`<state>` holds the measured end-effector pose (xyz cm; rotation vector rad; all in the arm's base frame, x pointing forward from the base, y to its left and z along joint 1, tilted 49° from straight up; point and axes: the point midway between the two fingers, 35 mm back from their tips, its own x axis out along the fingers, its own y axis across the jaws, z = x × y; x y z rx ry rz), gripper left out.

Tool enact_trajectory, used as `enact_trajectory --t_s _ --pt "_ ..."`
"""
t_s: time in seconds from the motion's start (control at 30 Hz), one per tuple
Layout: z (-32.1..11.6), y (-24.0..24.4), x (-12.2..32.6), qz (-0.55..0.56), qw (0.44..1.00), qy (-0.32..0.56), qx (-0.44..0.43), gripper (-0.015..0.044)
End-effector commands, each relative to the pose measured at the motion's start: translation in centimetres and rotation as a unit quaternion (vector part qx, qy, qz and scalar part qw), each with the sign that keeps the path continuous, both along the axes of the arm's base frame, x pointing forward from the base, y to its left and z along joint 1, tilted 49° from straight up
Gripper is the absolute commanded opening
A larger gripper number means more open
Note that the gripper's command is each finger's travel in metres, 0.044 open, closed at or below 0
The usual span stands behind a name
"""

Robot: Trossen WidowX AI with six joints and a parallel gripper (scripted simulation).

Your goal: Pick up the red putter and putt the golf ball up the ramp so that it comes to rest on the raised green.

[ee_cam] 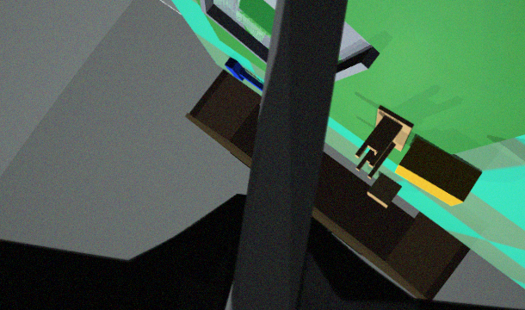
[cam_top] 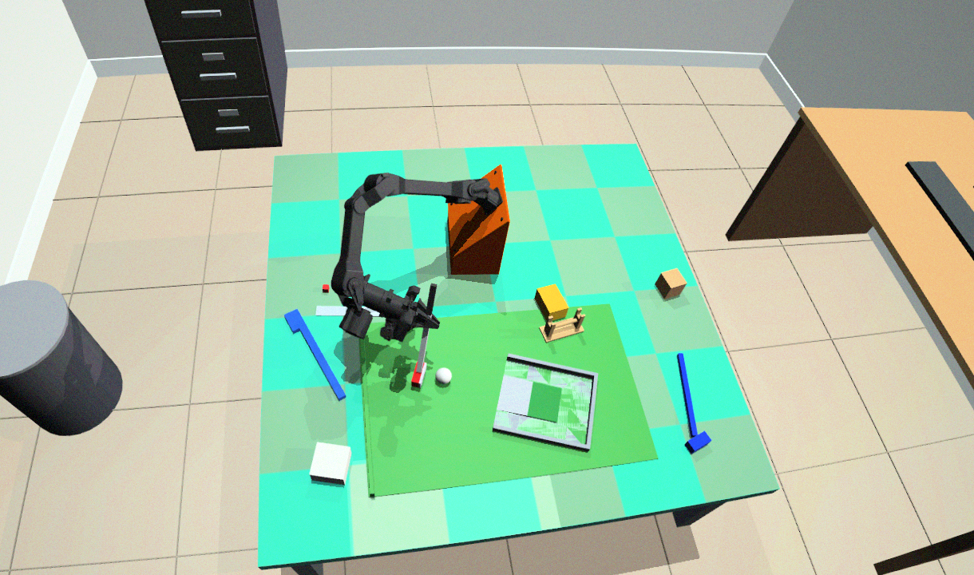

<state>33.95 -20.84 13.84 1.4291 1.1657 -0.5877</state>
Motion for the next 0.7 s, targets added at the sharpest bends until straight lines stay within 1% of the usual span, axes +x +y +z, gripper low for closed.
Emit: enact_trajectory --t_s 0.0,0.43,0.67 --pt "-0.3 -0.4 0.0 0.003 1.000 -0.005 0.000 0.0000" --pt "-0.3 -0.5 -0.1 0.000 1.000 0.000 0.000 0.0000" --pt "1.0 -1.8 -0.8 0.002 1.000 -0.003 -0.001 0.0000"
